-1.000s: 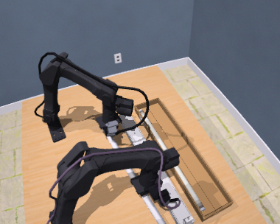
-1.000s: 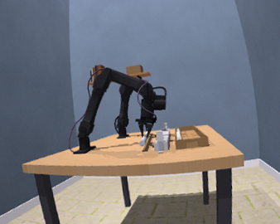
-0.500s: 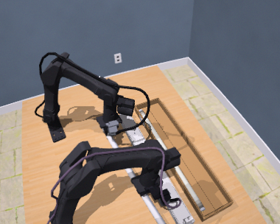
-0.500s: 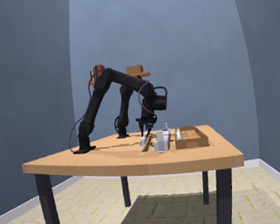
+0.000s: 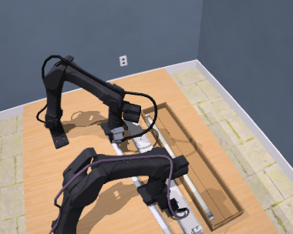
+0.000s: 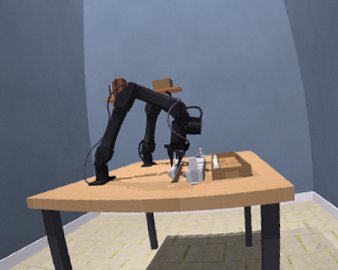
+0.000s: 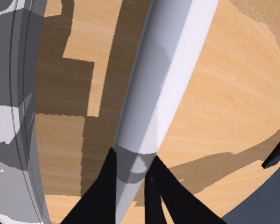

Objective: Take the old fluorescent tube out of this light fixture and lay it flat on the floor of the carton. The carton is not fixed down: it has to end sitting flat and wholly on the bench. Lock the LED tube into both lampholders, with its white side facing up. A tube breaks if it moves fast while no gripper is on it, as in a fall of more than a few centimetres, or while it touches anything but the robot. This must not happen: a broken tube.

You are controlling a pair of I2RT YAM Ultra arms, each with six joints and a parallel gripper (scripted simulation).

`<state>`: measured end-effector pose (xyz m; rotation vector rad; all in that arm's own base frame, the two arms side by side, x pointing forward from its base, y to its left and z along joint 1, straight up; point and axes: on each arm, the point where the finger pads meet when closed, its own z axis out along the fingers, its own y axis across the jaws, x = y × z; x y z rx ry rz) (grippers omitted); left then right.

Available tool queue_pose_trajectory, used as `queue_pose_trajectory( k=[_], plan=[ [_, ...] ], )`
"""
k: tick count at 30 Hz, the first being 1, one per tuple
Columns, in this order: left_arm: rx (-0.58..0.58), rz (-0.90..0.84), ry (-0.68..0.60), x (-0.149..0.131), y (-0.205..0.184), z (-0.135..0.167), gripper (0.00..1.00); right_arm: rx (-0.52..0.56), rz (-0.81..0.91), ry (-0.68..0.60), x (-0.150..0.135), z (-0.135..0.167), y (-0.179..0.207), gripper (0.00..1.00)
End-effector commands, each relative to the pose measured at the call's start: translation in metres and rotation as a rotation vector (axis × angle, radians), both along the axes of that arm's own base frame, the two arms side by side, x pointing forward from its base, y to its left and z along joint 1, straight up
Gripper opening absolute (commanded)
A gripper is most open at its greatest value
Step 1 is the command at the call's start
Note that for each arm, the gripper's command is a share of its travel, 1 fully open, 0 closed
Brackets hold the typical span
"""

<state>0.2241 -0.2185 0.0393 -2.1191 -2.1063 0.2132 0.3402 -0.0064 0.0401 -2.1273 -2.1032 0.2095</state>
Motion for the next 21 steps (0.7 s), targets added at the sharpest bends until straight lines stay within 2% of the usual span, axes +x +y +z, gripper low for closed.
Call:
queue_pose_trajectory(
  k=[1, 2, 6, 8, 12, 13, 15, 18, 21],
  plan=[
    [-0.03, -0.013, 0.004, -0.003, -0.003, -0.002, 0.11, -0.009, -0.004, -0.032, 0.003, 0.003, 0.002, 0.11],
    [-0.044, -0.014, -0.014, 0.0, -0.005, 0.006, 0.11, -0.01, -0.003, -0.051, 0.009, 0.007, 0.002, 0.11],
    [-0.039, -0.013, -0.007, -0.001, -0.005, 0.003, 0.11, -0.004, -0.004, -0.029, 0.005, 0.002, 0.003, 0.11],
    [-0.008, -0.013, 0.029, -0.006, 0.0, -0.015, 0.11, 0.002, -0.005, 0.012, -0.001, -0.014, 0.004, 0.11],
    [-0.038, -0.014, -0.009, 0.0, -0.004, -0.004, 0.11, -0.014, -0.01, -0.073, 0.012, 0.008, -0.001, 0.11],
    [-0.046, -0.013, -0.02, 0.004, -0.007, -0.001, 0.11, -0.016, -0.01, -0.073, 0.012, 0.007, -0.001, 0.11],
    [-0.012, -0.013, 0.021, -0.005, 0.0, -0.017, 0.11, -0.008, -0.012, 0.001, 0.001, -0.015, 0.0, 0.11],
    [-0.024, -0.013, 0.006, -0.003, -0.001, -0.014, 0.11, 0.0, -0.015, -0.059, 0.009, 0.0, 0.0, 0.11],
    [-0.034, -0.012, -0.007, 0.002, -0.005, -0.011, 0.11, -0.002, -0.014, -0.042, 0.008, -0.006, 0.0, 0.11]
  ],
)
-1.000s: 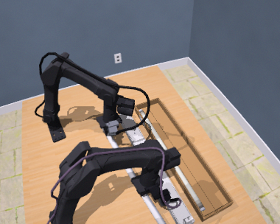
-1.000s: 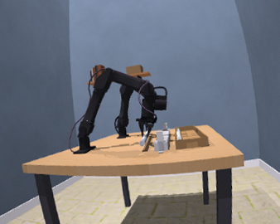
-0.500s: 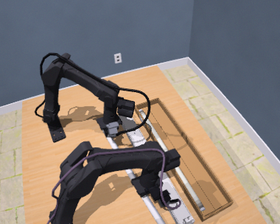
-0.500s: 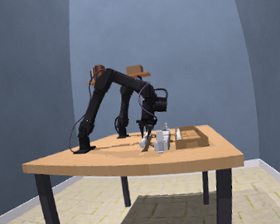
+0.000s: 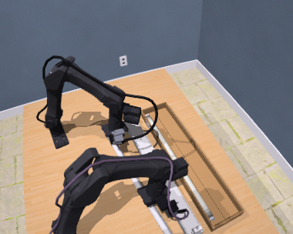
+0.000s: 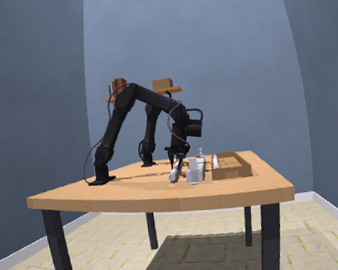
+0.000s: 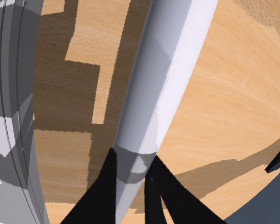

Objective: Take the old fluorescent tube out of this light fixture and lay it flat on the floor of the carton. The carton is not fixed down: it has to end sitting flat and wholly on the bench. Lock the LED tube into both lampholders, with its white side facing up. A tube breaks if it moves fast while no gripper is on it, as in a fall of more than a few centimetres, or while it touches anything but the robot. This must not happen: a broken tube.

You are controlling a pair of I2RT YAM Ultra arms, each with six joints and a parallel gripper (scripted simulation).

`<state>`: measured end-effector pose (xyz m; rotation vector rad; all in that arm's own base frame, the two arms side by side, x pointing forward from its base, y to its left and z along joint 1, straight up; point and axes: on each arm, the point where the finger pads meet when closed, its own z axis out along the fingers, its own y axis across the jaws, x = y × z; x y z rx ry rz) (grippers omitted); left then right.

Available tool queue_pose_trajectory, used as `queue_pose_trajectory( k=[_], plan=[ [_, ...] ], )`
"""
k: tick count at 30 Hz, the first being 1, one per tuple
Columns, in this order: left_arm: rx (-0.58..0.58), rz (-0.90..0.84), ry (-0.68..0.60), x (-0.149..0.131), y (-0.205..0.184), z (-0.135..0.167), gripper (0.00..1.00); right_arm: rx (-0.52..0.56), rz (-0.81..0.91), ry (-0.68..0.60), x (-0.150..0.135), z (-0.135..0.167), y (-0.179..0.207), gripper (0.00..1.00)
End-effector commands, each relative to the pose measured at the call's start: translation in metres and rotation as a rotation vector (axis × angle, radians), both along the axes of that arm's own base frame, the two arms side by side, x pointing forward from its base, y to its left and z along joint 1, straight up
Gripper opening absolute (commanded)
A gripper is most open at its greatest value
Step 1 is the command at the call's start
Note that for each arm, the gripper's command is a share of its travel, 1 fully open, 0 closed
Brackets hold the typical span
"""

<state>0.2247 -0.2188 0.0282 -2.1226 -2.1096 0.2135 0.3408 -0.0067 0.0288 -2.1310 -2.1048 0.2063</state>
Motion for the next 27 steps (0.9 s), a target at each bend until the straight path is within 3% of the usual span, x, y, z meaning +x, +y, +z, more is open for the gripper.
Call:
queue_pose_trajectory(
  k=[1, 4, 8, 11, 14, 15, 19, 20, 27],
  plan=[
    [-0.031, -0.013, -0.003, 0.002, -0.005, 0.0, 0.11, -0.001, -0.014, -0.037, 0.008, 0.006, 0.0, 0.11],
    [-0.002, -0.019, 0.03, -0.008, 0.0, -0.014, 0.11, 0.009, -0.015, 0.021, -0.003, -0.013, 0.002, 0.11],
    [-0.024, -0.02, 0.002, -0.003, -0.004, -0.007, 0.11, -0.016, -0.012, -0.055, 0.009, 0.006, -0.002, 0.11],
    [-0.014, -0.021, 0.014, -0.003, -0.005, -0.013, 0.11, -0.009, -0.013, -0.004, 0.002, -0.011, -0.001, 0.11],
    [-0.012, -0.022, 0.015, -0.006, -0.003, -0.002, 0.11, 0.009, -0.016, -0.077, 0.015, 0.011, 0.002, 0.11],
    [-0.014, -0.022, 0.014, -0.005, -0.003, -0.002, 0.49, 0.006, -0.016, -0.08, 0.016, 0.012, 0.002, 0.11],
    [-0.014, -0.022, 0.013, -0.005, -0.003, -0.002, 0.49, -0.001, -0.014, -0.075, 0.015, 0.01, 0.0, 0.11],
    [-0.019, -0.016, 0.008, -0.002, -0.003, -0.003, 0.49, -0.002, -0.014, -0.021, 0.004, 0.001, 0.0, 0.11],
    [-0.014, -0.017, 0.013, -0.004, -0.002, -0.002, 0.49, -0.004, -0.014, -0.058, 0.011, 0.011, 0.0, 0.11]
  ],
)
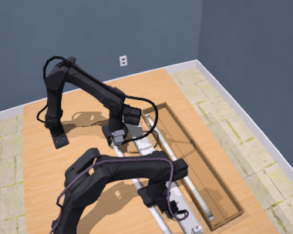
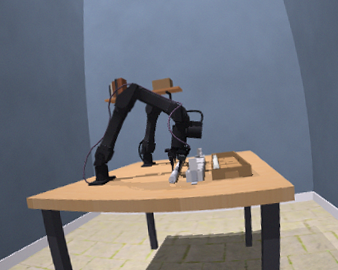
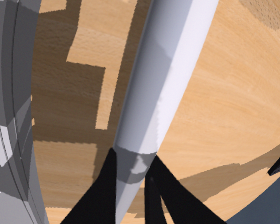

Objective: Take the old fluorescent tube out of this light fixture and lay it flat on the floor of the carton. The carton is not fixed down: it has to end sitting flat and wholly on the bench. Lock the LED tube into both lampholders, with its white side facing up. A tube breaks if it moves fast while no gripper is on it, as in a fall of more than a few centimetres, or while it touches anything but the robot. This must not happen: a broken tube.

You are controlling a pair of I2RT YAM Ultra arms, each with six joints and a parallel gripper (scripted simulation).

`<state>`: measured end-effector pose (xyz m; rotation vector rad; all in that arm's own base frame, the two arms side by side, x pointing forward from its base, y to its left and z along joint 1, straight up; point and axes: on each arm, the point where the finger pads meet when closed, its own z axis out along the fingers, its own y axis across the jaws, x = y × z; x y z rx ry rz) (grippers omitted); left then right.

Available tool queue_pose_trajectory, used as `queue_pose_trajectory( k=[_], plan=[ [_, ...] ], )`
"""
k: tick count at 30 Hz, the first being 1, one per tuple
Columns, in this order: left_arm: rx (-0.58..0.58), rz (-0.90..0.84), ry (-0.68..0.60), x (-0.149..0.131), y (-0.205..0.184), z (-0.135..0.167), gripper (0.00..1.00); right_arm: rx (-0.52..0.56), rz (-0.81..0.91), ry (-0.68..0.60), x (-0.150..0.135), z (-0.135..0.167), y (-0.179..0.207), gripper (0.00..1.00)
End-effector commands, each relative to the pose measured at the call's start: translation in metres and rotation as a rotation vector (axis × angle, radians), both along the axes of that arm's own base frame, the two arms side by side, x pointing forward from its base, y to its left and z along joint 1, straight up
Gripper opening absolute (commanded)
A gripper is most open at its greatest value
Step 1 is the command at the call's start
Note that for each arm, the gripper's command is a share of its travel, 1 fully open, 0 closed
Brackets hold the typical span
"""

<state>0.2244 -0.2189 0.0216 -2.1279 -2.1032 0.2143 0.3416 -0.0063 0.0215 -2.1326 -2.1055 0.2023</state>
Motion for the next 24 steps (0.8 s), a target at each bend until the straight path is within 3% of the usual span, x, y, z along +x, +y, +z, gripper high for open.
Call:
queue_pose_trajectory(
  k=[1, 5, 6, 9, 22, 24],
  plan=[
    [-0.014, -0.012, 0.012, -0.004, -0.002, 0.004, 0.49, -0.004, -0.013, -0.055, 0.01, 0.018, -0.001, 0.11],
    [-0.014, -0.012, 0.012, -0.004, -0.002, 0.004, 0.49, -0.004, -0.013, -0.055, 0.01, 0.018, -0.001, 0.11],
    [-0.029, -0.002, -0.006, 0.004, -0.002, 0.026, 0.49, -0.004, -0.013, -0.055, 0.01, 0.018, -0.001, 0.11],
    [-0.038, 0.0, -0.017, 0.006, -0.004, 0.022, 0.49, -0.004, -0.013, -0.055, 0.01, 0.018, -0.001, 0.11],
    [-0.008, -0.007, -0.012, 0.012, 0.004, 0.072, 0.49, -0.004, -0.013, -0.055, 0.01, 0.018, -0.001, 0.11],
    [-0.018, -0.012, 0.003, 0.01, -0.004, 0.058, 0.49, -0.004, -0.013, -0.055, 0.01, 0.018, -0.001, 0.11]
  ],
)
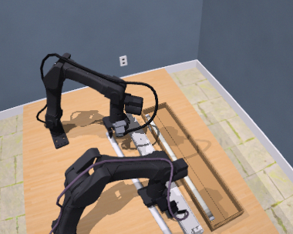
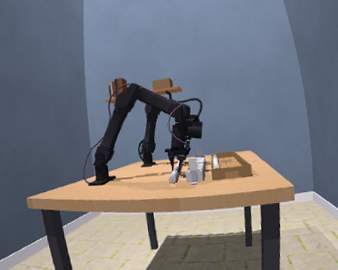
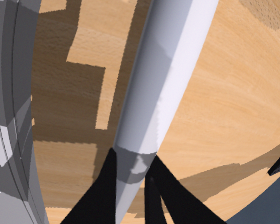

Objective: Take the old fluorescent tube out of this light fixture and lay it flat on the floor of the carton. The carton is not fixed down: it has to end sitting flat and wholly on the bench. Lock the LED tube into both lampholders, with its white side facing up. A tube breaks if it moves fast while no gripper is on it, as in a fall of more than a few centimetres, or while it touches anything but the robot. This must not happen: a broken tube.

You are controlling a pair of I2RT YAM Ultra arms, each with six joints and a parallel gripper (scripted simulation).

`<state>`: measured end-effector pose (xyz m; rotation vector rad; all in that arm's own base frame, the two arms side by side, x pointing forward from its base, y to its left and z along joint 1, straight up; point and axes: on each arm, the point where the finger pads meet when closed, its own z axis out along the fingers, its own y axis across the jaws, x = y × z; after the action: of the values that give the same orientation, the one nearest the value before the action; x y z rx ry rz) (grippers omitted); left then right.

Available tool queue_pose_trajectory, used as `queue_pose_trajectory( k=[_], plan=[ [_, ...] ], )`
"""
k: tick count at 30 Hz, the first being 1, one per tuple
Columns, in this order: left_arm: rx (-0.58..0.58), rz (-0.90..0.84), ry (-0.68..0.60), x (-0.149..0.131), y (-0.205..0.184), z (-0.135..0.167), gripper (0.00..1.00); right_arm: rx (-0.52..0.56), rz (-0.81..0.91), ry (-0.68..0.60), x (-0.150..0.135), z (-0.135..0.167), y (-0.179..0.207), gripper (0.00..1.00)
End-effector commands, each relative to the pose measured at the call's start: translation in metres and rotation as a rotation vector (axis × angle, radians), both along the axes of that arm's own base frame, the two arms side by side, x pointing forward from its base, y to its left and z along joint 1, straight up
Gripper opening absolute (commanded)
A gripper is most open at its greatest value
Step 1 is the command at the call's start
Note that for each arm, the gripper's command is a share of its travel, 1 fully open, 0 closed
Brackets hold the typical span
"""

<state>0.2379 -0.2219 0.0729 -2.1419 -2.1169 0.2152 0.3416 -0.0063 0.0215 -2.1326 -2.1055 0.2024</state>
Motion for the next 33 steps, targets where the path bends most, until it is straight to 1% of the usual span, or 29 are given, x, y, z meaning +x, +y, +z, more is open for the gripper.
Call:
queue_pose_trajectory(
  k=[1, 2, 3, 4, 7, 8, 9, 13, 17, 19, 23, 25, 29, 33],
  plan=[
    [-0.004, -0.014, 0.017, -0.004, -0.001, 0.006, 0.49, -0.004, -0.013, -0.055, 0.01, 0.018, -0.001, 0.11],
    [-0.004, -0.014, 0.017, -0.004, -0.001, 0.006, 0.49, -0.004, -0.013, -0.055, 0.01, 0.018, -0.001, 0.11],
    [0.013, -0.014, 0.028, -0.009, 0.005, 0.002, 0.49, -0.004, -0.013, -0.055, 0.01, 0.018, -0.001, 0.11],
    [0.005, -0.015, 0.029, -0.014, 0.007, 0.004, 0.49, -0.004, -0.013, -0.055, 0.01, 0.018, -0.001, 0.11],
    [0.013, -0.014, 0.038, -0.009, 0.004, -0.007, 0.49, -0.004, -0.013, -0.055, 0.01, 0.018, -0.001, 0.11],
    [-0.001, -0.013, 0.02, -0.006, 0.002, -0.001, 0.49, -0.004, -0.013, -0.055, 0.01, 0.018, -0.001, 0.11],
    [0.008, -0.01, -0.029, -0.008, 0.002, 0.003, 0.49, -0.004, -0.013, -0.055, 0.01, 0.018, -0.001, 0.11],
    [0.028, 0.006, -0.149, -0.001, 0.0, 0.0, 0.49, -0.004, -0.013, -0.055, 0.01, 0.018, -0.001, 0.11],
    [0.035, 0.03, -0.326, 0.0, -0.003, 0.0, 0.49, -0.004, -0.013, -0.055, 0.01, 0.018, -0.001, 0.11],
    [0.035, 0.03, -0.326, 0.0, -0.003, 0.0, 0.49, -0.004, -0.013, -0.055, 0.01, 0.018, -0.001, 0.11],
    [0.007, 0.077, -0.538, -0.001, -0.004, 0.003, 0.49, -0.004, -0.013, -0.055, 0.01, 0.018, -0.001, 0.11],
    [-0.009, 0.083, -0.59, -0.006, -0.004, 0.003, 0.49, -0.004, -0.013, -0.055, 0.01, 0.018, -0.001, 0.11],
    [-0.029, 0.067, -0.627, -0.019, -0.002, 0.003, 0.49, -0.004, -0.013, -0.055, 0.01, 0.018, -0.001, 0.11],
    [-0.022, 0.024, -0.575, -0.029, 0.0, 0.001, 0.49, -0.004, -0.013, -0.055, 0.01, 0.018, -0.001, 0.11]
  ],
)
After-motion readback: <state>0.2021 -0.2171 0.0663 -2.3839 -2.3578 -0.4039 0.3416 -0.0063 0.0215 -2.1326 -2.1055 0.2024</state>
